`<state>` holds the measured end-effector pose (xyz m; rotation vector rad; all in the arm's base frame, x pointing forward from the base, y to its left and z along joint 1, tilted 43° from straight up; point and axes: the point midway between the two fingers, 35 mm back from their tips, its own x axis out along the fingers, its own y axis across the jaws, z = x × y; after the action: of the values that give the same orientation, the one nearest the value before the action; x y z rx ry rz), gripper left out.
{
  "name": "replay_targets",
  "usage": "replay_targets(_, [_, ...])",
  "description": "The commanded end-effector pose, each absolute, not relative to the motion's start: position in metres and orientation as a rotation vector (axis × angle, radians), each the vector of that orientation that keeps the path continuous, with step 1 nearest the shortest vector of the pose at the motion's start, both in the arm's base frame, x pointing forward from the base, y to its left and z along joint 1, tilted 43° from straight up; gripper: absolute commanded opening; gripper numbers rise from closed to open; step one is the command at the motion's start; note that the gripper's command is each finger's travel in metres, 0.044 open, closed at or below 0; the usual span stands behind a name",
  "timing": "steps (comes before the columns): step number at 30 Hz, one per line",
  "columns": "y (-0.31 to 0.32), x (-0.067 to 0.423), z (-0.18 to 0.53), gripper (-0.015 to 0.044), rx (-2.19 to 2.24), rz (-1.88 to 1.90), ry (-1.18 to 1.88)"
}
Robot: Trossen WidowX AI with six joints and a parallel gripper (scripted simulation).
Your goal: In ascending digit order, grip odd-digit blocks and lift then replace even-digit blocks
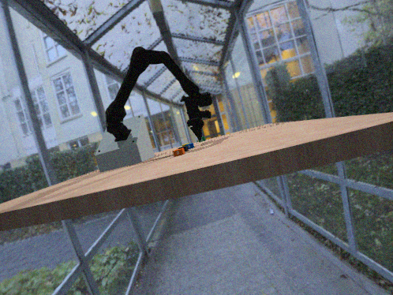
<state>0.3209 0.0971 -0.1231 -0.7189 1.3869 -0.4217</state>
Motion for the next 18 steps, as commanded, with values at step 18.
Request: replay_targets(18, [0.0880,0.3235,-0.1331,0.0146,-0.714,-0.422,1.386])
